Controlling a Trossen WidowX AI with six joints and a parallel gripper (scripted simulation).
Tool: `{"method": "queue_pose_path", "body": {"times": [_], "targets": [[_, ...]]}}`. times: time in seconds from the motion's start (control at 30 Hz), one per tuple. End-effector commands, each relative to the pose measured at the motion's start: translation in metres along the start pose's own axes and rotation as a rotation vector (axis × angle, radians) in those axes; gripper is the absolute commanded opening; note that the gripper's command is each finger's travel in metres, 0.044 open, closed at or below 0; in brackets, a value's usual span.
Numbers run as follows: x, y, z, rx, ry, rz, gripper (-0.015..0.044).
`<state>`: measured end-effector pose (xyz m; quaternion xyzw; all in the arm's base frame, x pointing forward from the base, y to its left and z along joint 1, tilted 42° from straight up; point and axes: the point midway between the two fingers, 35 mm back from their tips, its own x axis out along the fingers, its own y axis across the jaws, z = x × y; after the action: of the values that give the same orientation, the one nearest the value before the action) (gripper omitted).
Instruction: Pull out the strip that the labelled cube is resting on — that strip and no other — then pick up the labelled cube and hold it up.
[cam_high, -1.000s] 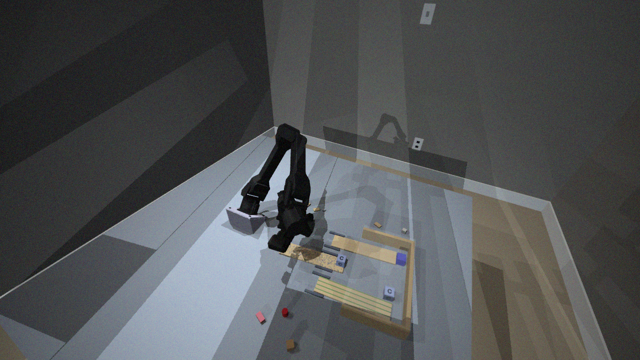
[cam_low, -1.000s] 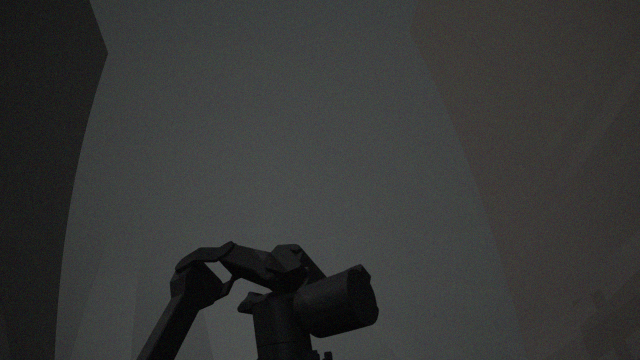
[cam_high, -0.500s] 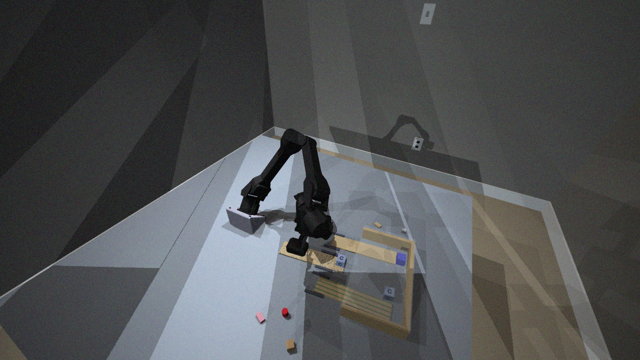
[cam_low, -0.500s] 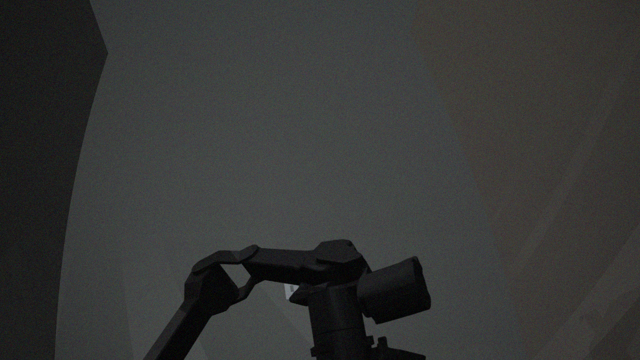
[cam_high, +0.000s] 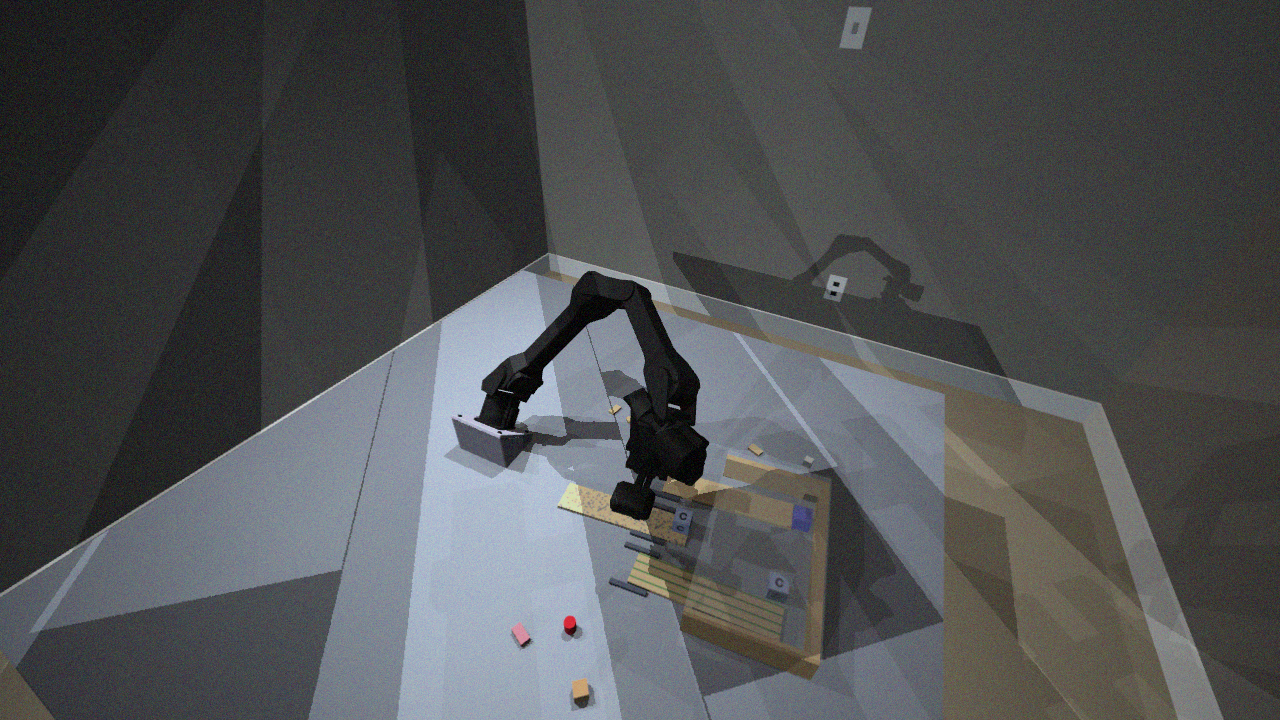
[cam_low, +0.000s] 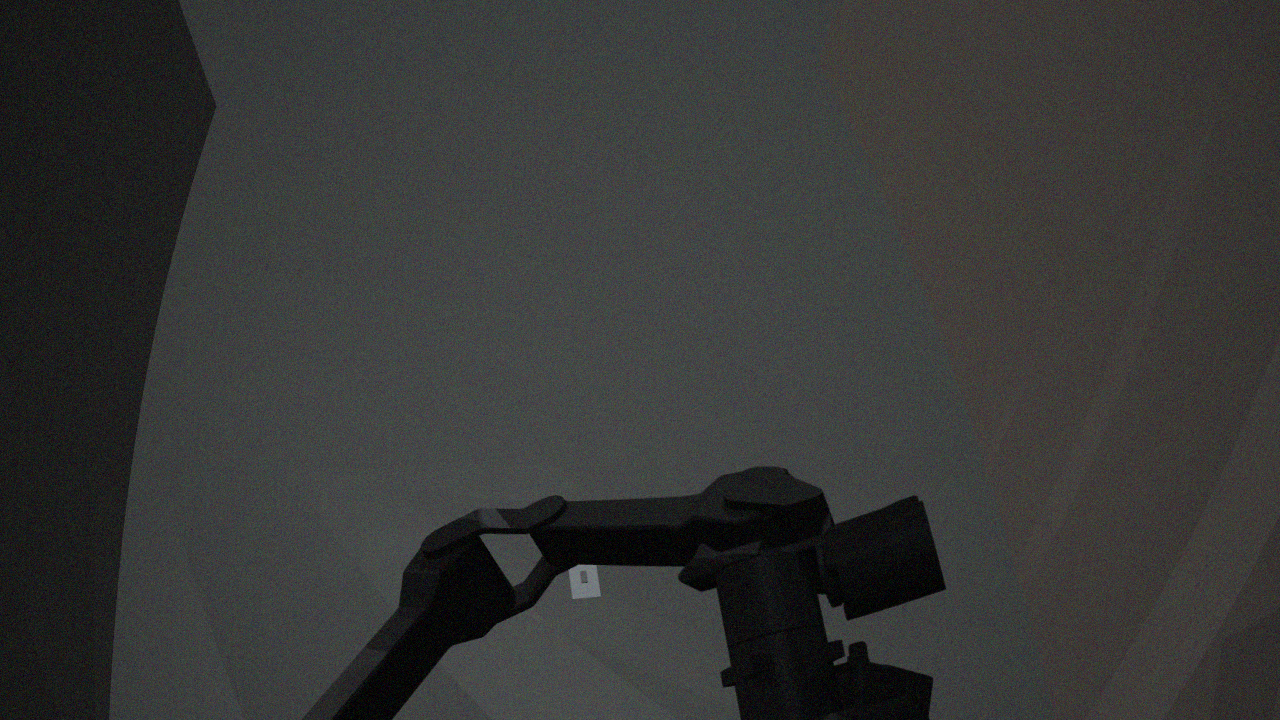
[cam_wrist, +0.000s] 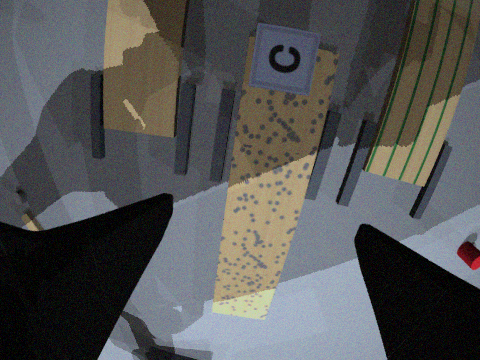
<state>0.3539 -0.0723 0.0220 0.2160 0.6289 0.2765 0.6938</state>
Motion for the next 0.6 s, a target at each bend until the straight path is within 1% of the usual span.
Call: {"method": "queue_pose_path", "body": {"times": [0.0, 0.5, 0.57], "targets": [[-0.001, 0.001, 0.015, 0.004, 0.001, 0.004, 0.044], [-0.004, 0.004, 0.072, 0.002, -0.001, 0.005, 0.044], [-0.003, 0.004, 0.072, 0.002, -0.001, 0.005, 0.0387]]}}
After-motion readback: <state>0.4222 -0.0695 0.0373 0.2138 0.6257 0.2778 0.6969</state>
